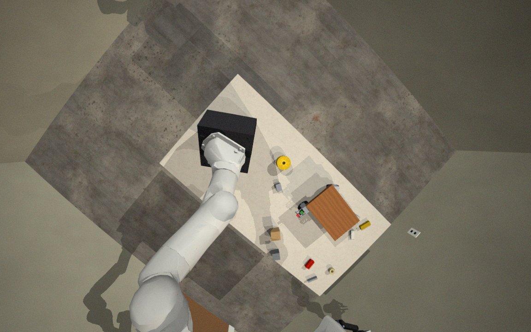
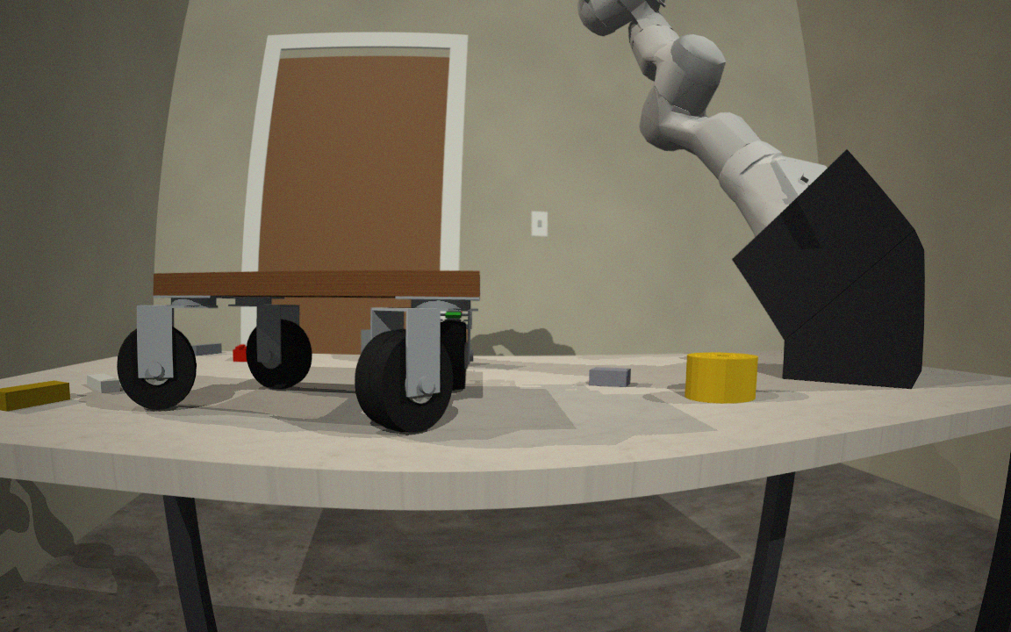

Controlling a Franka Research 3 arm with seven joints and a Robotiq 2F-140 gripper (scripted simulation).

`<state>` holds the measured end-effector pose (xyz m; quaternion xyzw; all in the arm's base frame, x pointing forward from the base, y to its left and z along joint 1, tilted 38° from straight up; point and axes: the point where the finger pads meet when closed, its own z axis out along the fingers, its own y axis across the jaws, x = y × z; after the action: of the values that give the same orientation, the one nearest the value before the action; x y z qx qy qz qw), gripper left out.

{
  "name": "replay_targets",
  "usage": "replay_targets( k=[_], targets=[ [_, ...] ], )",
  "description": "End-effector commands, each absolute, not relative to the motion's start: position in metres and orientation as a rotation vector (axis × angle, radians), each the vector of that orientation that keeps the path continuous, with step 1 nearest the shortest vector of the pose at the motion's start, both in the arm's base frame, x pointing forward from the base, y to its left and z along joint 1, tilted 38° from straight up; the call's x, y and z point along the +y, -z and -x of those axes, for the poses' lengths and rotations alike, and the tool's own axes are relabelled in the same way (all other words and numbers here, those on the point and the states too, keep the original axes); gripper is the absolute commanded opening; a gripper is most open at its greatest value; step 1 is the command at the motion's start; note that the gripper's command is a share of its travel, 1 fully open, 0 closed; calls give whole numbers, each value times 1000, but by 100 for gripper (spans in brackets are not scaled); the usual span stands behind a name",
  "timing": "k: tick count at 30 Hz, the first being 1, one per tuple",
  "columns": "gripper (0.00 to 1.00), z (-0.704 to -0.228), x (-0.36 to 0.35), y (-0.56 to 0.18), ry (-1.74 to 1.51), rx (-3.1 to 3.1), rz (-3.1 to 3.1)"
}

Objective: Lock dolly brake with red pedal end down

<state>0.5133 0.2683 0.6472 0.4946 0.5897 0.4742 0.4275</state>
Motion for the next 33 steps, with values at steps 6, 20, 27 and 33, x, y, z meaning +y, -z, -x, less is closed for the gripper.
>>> replay_targets(
  k=[6, 20, 27, 33],
  targets=[
    [0, -533, 249, -596, -935, 1641, -1137],
    [0, -545, 236, -553, -795, 1737, -1096],
    [0, -554, 224, -507, -644, 1843, -1040],
    [0, -554, 224, -507, -644, 1843, -1040]
  ],
)
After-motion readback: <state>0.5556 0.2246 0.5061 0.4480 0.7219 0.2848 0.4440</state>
